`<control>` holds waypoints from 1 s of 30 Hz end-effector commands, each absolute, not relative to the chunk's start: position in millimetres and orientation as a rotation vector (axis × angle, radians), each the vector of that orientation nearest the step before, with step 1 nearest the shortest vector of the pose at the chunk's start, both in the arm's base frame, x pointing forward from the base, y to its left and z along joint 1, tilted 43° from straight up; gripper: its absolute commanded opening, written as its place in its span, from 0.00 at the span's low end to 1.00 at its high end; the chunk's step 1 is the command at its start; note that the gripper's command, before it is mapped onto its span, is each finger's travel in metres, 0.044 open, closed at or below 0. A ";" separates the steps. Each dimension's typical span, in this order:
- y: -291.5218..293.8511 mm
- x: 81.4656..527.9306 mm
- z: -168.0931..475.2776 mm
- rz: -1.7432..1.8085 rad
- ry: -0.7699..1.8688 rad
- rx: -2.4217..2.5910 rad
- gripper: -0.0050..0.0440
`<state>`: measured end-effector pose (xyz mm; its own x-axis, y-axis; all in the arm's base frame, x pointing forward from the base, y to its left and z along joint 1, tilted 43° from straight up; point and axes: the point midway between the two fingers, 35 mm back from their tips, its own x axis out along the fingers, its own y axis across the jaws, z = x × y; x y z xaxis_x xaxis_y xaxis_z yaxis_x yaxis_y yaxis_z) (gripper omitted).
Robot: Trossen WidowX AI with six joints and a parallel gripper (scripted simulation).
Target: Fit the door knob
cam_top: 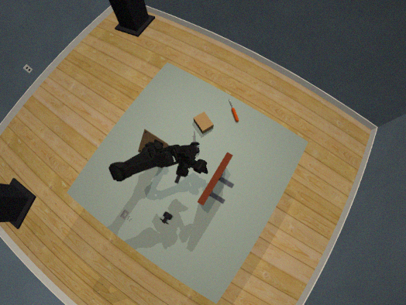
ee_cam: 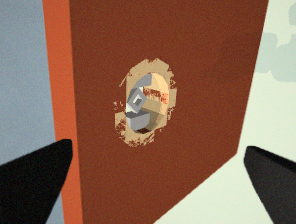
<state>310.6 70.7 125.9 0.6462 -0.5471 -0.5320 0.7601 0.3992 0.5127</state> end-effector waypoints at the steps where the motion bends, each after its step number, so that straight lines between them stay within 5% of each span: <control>1: 68.7 311.1 122.9 -0.846 0.304 0.800 1.00; 30: 62.5 319.2 116.4 -0.846 0.304 0.800 1.00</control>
